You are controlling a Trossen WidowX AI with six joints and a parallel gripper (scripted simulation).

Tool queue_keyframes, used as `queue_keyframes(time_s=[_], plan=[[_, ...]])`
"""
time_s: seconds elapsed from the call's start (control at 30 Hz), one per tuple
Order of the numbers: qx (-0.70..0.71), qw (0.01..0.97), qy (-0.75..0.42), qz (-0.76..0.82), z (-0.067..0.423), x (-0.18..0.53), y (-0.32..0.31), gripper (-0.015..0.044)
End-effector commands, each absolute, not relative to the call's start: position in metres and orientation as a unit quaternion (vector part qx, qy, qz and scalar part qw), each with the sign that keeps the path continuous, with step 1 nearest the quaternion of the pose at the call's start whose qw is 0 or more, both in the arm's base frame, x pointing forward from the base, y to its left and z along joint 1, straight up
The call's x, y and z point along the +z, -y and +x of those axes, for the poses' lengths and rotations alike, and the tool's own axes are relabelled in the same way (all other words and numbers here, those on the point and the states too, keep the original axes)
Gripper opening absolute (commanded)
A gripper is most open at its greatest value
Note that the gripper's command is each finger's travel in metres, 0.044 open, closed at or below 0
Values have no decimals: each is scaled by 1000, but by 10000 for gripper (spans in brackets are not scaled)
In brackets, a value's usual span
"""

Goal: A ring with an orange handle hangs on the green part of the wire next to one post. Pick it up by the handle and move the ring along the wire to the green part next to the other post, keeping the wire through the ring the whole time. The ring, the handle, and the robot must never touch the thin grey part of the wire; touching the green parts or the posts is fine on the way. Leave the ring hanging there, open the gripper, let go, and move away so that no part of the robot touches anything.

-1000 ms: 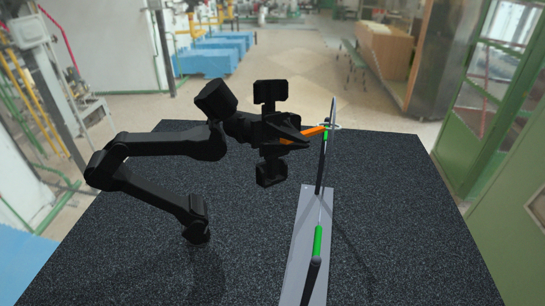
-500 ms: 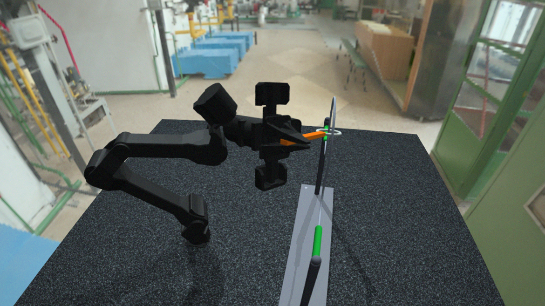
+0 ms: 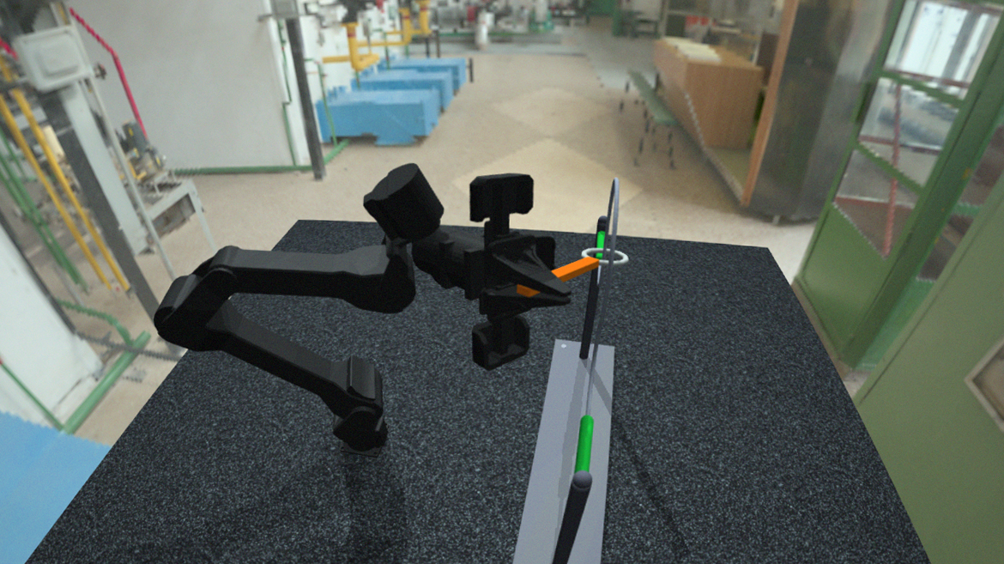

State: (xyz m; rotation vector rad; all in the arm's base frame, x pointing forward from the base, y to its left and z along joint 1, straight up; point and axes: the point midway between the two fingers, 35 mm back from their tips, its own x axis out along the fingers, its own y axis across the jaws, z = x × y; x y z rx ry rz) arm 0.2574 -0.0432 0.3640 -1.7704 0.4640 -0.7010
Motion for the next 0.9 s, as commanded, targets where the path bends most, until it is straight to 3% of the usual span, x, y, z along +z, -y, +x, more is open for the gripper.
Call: queue_keyframes(time_s=[0.0,0.87], plan=[[-293,580,-207,-731,255,351,47,-150],[-236,765,-267,-536,257,266,44,-150]])
